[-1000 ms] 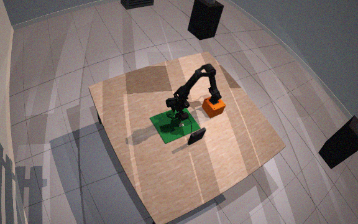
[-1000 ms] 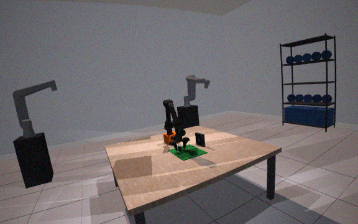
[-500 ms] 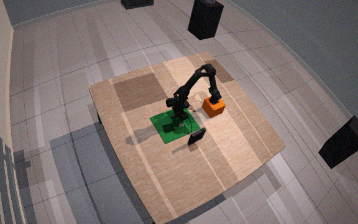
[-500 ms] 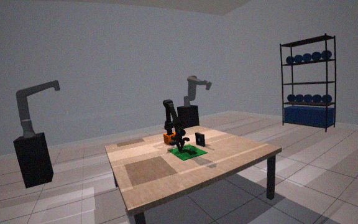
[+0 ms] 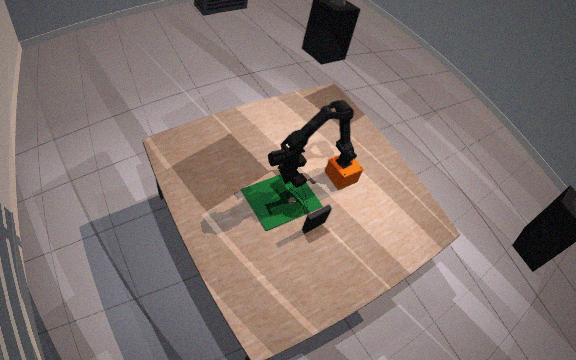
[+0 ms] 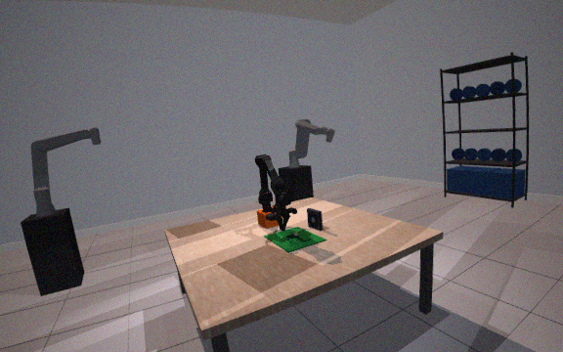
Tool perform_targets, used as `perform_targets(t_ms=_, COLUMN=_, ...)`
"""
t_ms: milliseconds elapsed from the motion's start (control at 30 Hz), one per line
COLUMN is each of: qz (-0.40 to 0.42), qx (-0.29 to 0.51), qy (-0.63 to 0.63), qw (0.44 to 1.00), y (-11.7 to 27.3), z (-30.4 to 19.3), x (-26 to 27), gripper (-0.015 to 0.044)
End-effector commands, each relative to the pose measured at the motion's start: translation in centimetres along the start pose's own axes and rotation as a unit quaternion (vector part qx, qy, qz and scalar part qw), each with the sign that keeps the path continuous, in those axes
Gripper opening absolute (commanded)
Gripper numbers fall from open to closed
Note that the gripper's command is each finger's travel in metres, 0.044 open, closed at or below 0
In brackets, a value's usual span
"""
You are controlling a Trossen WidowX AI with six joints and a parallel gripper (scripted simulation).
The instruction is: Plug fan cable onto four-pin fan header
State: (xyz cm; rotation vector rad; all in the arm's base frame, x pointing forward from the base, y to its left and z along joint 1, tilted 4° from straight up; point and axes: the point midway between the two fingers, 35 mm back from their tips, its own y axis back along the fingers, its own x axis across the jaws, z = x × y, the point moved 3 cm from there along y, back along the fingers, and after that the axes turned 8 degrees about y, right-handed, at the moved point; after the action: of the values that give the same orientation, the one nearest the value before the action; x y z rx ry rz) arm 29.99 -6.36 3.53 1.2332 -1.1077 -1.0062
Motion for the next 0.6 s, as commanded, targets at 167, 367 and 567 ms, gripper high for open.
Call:
perform_targets(t_ms=167, qz=-0.002, qx=0.001, qy=0.142, qw=0.99, y=0.1, z=-0.4, x=-0.8, gripper=0.0)
perform_targets(t_ms=367, qz=-0.002, qx=0.002, qy=0.244, qw=0.97, y=0.1, z=-0.6, x=-1.4, gripper=0.0)
perform_targets(t_ms=567, qz=-0.002, qx=0.002, qy=0.342, qw=0.94, y=0.1, z=-0.8, x=-1.9, gripper=0.0)
